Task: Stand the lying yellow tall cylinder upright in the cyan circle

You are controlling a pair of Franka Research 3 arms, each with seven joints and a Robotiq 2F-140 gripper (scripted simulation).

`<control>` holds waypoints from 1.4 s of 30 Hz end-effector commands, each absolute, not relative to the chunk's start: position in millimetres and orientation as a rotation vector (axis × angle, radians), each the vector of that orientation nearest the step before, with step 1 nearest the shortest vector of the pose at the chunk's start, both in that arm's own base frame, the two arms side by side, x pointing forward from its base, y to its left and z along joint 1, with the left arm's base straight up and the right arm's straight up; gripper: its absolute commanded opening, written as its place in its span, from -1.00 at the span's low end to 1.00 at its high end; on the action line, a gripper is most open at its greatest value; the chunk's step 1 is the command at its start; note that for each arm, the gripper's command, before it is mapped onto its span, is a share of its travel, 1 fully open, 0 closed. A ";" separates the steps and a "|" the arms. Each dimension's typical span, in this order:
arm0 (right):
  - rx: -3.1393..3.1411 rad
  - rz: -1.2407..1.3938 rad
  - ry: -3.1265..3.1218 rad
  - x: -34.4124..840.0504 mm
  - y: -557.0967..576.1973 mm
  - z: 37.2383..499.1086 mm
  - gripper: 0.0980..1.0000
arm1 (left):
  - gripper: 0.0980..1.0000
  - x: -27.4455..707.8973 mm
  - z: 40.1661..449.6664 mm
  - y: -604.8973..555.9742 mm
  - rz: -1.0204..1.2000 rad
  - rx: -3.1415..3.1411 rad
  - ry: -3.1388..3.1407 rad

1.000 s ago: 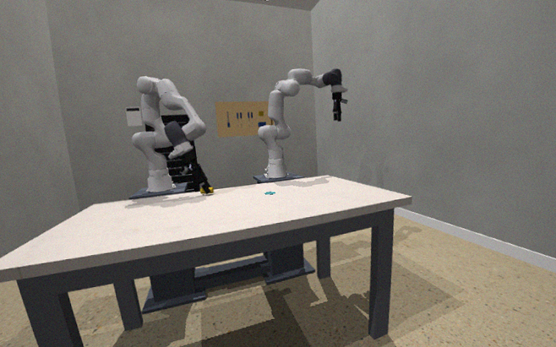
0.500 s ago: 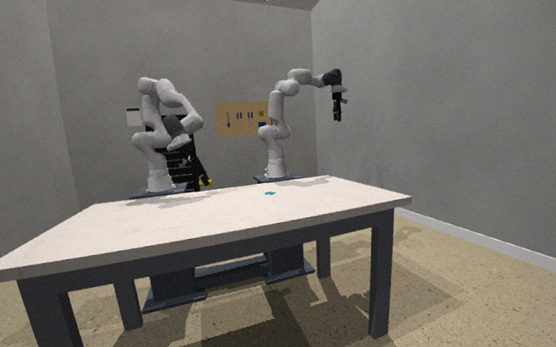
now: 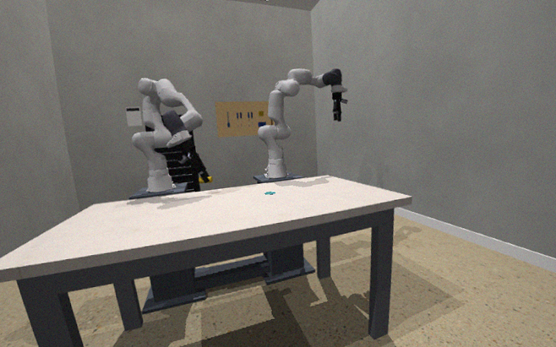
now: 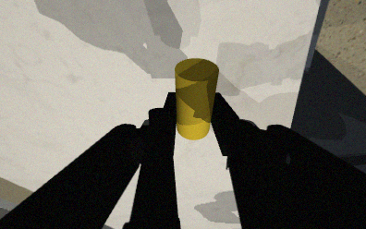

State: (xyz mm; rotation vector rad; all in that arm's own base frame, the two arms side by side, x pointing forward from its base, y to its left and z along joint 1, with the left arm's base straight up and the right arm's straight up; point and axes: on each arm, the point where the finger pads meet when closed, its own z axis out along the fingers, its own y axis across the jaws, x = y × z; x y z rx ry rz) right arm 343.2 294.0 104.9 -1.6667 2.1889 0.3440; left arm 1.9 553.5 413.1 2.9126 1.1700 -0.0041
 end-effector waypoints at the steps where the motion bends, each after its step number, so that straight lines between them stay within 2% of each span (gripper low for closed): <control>1: -1.633 0.362 2.234 340.6 295.7 105.4 -1.00 | 1.00 1.9 413.2 553.5 -0.004 2.913 1.170; 42: -1.531 0.435 2.347 346.1 306.0 101.9 -1.00 | 1.00 1.9 413.2 553.5 -0.004 2.913 1.170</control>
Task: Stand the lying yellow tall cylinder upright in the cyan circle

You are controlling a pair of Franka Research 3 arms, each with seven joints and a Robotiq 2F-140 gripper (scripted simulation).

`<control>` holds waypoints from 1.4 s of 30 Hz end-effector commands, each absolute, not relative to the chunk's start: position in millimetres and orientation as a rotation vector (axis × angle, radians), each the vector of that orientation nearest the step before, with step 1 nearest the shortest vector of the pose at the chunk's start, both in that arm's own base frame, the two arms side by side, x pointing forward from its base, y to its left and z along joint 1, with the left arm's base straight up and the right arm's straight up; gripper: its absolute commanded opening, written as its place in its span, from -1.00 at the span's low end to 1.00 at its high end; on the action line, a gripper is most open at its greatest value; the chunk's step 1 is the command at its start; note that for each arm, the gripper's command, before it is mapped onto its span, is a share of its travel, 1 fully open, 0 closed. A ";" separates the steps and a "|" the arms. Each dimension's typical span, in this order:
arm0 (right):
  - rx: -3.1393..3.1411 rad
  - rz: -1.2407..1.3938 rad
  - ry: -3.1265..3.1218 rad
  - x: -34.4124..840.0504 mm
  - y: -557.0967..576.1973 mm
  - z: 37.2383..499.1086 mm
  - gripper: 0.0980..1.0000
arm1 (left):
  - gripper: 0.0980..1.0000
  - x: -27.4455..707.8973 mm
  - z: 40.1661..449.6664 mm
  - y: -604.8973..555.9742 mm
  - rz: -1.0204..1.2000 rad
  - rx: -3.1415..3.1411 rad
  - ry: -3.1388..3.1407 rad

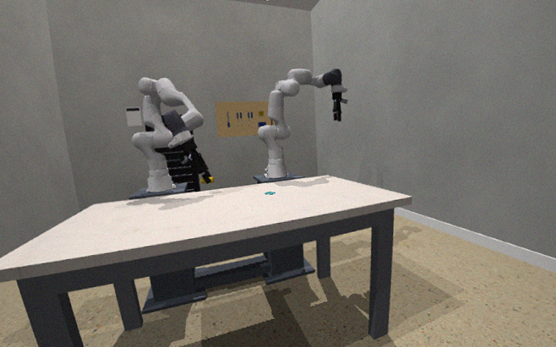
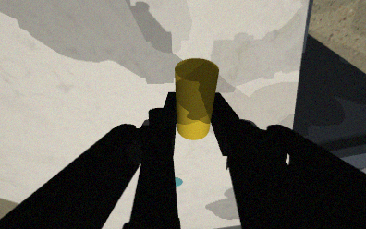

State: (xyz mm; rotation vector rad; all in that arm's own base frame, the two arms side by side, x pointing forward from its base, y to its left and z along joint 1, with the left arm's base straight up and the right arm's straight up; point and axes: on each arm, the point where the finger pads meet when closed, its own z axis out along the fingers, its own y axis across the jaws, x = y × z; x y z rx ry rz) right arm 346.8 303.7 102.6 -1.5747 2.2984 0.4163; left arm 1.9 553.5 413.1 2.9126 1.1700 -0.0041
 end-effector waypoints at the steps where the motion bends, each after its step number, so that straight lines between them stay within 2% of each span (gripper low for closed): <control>1: -1.522 0.442 2.357 346.7 306.9 101.6 -1.00 | 1.00 1.9 413.2 553.5 -0.004 2.913 1.170; 19: -1.278 0.602 2.580 359.5 332.4 97.1 -1.00 | 1.00 1.9 413.2 553.5 -0.004 2.913 1.170; 42: -0.651 0.936 2.949 387.1 387.1 87.2 -1.00 | 1.00 1.9 413.2 553.5 -0.004 2.913 1.170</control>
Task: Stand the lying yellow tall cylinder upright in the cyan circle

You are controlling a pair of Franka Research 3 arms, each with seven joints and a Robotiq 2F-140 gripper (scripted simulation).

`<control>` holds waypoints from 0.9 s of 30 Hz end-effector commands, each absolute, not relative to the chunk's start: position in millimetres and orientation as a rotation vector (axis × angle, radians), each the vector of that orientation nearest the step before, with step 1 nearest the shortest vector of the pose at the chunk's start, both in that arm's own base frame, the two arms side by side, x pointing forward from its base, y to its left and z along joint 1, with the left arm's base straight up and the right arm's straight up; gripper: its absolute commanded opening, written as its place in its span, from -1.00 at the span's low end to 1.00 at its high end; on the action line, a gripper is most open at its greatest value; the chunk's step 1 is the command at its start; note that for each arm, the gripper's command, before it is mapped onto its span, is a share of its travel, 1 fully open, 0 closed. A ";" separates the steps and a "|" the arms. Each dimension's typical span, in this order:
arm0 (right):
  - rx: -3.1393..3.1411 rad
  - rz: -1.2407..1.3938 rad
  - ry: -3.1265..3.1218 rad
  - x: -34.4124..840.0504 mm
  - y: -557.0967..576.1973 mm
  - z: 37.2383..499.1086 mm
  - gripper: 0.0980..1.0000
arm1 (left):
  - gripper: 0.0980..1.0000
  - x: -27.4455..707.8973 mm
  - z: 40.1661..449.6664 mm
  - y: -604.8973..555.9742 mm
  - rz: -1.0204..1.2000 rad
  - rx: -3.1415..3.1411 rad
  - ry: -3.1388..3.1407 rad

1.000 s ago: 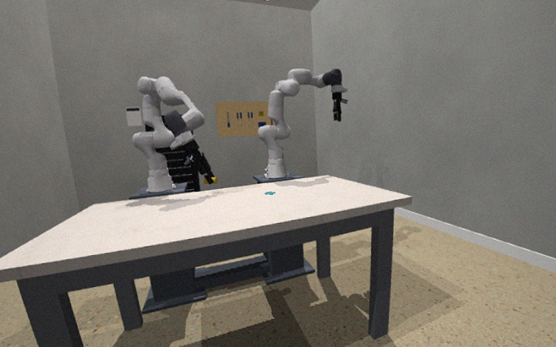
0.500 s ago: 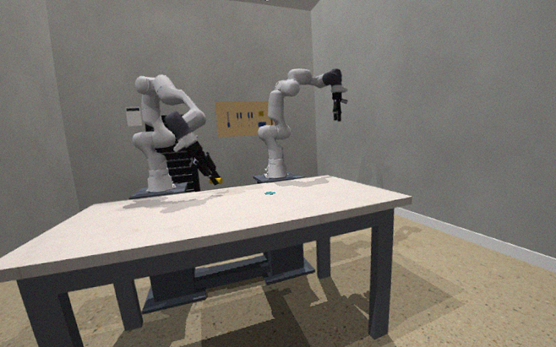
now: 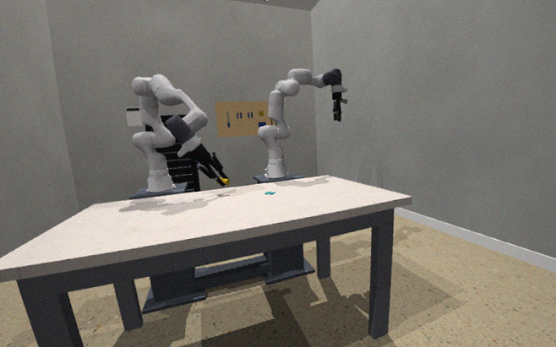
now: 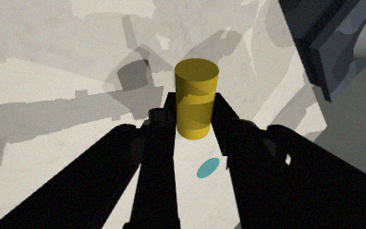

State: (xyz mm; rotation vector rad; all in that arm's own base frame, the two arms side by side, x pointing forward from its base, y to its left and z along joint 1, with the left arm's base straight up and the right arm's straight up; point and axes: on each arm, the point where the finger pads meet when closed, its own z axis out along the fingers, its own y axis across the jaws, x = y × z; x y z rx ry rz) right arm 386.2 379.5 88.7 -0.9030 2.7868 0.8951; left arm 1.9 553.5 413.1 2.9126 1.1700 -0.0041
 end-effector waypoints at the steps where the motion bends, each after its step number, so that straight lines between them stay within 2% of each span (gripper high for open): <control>1: -0.612 0.954 2.965 388.7 390.1 86.6 -1.00 | 1.00 1.9 413.2 553.5 -0.004 2.913 1.170; 27: 0.433 1.347 3.154 425.4 461.6 73.9 -1.00 | 1.00 1.9 413.2 553.5 -0.004 2.913 1.170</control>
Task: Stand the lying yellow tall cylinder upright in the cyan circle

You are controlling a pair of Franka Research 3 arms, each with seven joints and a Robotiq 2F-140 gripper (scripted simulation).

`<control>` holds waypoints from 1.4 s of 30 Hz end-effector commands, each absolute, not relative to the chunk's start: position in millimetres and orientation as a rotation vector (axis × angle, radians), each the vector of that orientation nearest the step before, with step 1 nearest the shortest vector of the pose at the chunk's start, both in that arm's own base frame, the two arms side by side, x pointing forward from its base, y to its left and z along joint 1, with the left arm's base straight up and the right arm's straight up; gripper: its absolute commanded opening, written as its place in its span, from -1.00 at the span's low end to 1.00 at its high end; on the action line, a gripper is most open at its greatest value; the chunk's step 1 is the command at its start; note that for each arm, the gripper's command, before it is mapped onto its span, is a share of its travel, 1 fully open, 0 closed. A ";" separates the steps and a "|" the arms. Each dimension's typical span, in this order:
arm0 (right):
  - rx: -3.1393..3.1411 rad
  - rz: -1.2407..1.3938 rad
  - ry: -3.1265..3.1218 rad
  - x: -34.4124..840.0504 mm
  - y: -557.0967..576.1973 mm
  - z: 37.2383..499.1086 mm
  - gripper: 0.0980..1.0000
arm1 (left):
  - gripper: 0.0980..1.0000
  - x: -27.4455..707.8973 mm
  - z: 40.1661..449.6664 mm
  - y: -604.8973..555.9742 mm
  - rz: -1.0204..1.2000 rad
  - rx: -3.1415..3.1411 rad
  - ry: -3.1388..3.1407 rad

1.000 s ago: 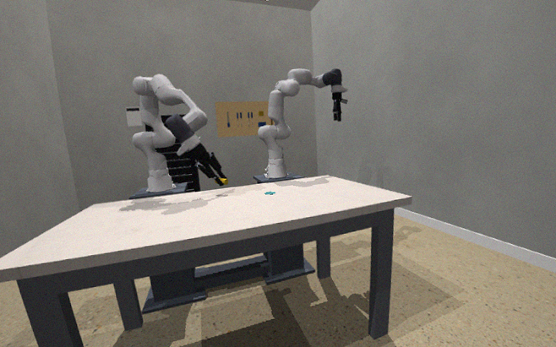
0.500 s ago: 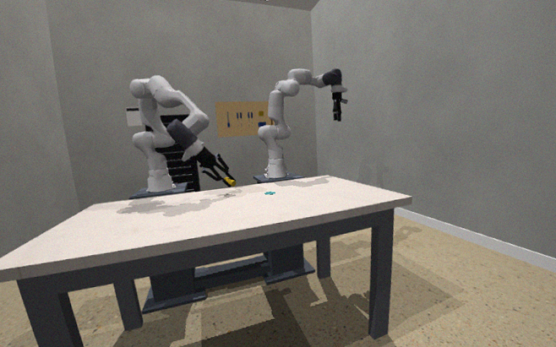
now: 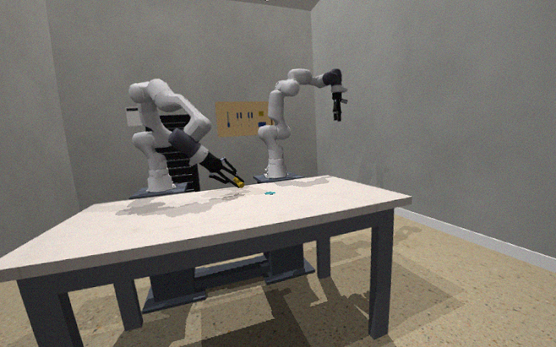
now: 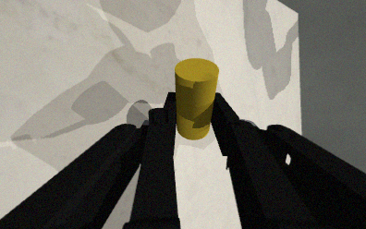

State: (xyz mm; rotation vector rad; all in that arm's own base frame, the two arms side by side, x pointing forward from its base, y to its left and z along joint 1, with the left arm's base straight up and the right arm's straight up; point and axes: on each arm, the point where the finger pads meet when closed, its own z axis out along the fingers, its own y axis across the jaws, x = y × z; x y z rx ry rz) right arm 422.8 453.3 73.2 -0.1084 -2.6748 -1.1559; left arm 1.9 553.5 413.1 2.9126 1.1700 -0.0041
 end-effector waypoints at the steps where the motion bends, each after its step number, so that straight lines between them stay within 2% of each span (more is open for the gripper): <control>1: -0.394 -1.105 -2.557 427.1 464.9 73.3 -1.00 | 1.00 1.9 413.2 553.5 -0.004 2.913 1.170; 13: -0.831 -1.132 -2.279 446.6 502.6 66.4 -1.00 | 1.00 1.9 413.2 553.5 -0.004 2.913 1.170; 42: -1.430 -1.095 -1.716 478.3 564.0 54.9 -1.00 | 1.00 1.9 413.2 553.5 -0.004 2.913 1.170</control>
